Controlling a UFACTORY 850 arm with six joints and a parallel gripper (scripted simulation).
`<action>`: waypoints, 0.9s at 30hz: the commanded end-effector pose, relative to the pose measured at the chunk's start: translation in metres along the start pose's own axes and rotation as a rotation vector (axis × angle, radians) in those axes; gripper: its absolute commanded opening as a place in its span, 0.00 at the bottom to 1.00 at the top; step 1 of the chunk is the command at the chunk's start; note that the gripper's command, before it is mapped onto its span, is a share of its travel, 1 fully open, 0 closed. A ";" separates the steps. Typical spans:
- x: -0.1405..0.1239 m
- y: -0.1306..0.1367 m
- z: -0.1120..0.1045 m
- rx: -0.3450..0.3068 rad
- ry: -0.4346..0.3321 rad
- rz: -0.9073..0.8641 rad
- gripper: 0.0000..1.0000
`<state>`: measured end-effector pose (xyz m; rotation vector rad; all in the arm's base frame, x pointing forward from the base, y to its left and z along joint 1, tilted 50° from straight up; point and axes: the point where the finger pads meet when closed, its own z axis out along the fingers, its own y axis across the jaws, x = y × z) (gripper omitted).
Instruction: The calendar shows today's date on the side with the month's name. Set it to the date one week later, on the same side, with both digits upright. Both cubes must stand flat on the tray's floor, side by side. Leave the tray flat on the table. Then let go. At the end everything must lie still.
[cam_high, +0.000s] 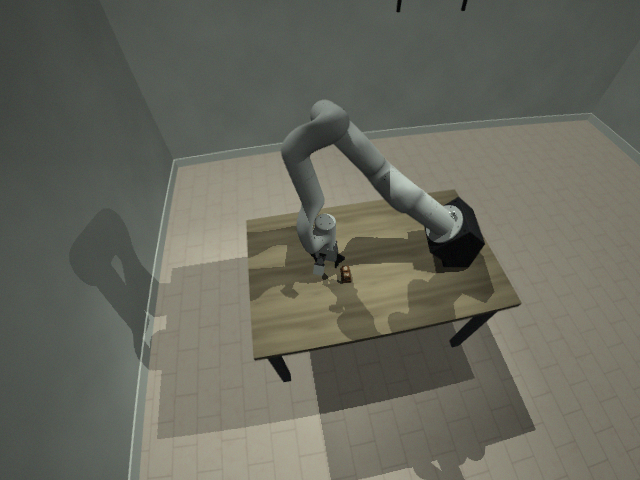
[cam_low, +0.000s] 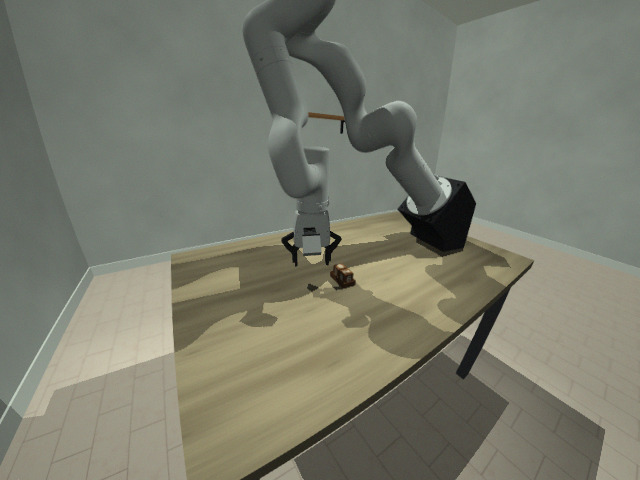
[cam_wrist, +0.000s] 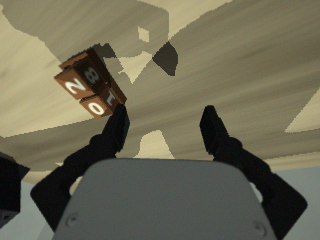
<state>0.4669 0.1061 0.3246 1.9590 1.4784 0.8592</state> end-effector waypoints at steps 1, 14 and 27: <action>-0.017 0.007 0.000 -0.008 0.011 0.084 1.00; -0.023 0.010 0.000 -0.008 0.011 0.084 1.00; -0.023 0.010 0.000 -0.008 0.011 0.084 1.00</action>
